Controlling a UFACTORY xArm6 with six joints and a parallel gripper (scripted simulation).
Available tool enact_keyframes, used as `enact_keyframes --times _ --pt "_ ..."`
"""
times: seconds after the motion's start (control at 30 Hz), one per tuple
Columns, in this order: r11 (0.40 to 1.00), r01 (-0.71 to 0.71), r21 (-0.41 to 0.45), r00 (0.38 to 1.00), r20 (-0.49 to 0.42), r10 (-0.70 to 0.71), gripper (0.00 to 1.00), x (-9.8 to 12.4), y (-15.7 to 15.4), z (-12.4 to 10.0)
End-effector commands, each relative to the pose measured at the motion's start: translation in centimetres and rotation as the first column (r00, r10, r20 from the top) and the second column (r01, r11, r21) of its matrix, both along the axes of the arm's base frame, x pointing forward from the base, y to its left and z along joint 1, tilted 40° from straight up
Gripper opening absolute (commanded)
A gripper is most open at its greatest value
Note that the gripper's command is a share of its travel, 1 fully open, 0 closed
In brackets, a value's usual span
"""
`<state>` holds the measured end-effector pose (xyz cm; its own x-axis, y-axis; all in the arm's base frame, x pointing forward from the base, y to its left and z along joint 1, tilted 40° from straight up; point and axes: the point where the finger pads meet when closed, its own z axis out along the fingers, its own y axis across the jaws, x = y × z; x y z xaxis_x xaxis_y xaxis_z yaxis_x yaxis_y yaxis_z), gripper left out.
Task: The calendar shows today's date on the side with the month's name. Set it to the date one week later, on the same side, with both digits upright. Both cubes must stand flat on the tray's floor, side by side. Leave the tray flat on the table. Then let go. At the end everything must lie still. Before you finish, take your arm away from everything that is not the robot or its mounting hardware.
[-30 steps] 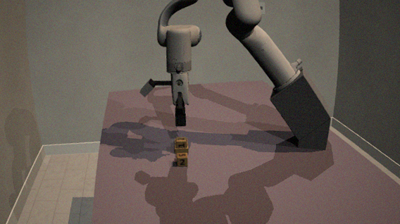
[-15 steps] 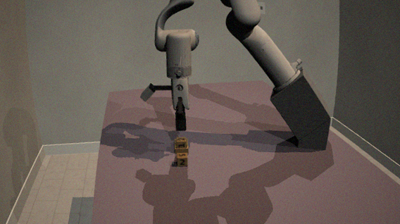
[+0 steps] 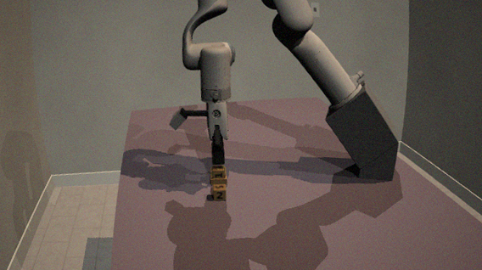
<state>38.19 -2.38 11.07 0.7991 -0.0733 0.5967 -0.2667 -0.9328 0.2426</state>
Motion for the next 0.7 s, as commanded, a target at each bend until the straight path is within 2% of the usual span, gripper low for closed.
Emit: enact_keyframes --times 0.0,0.67 --pt "1.000 -0.001 0.000 1.000 0.006 0.001 0.49 0.49 -0.21 -0.49" --pt "1.000 -0.001 0.000 1.000 0.006 0.001 0.49 0.87 -0.46 -1.04"
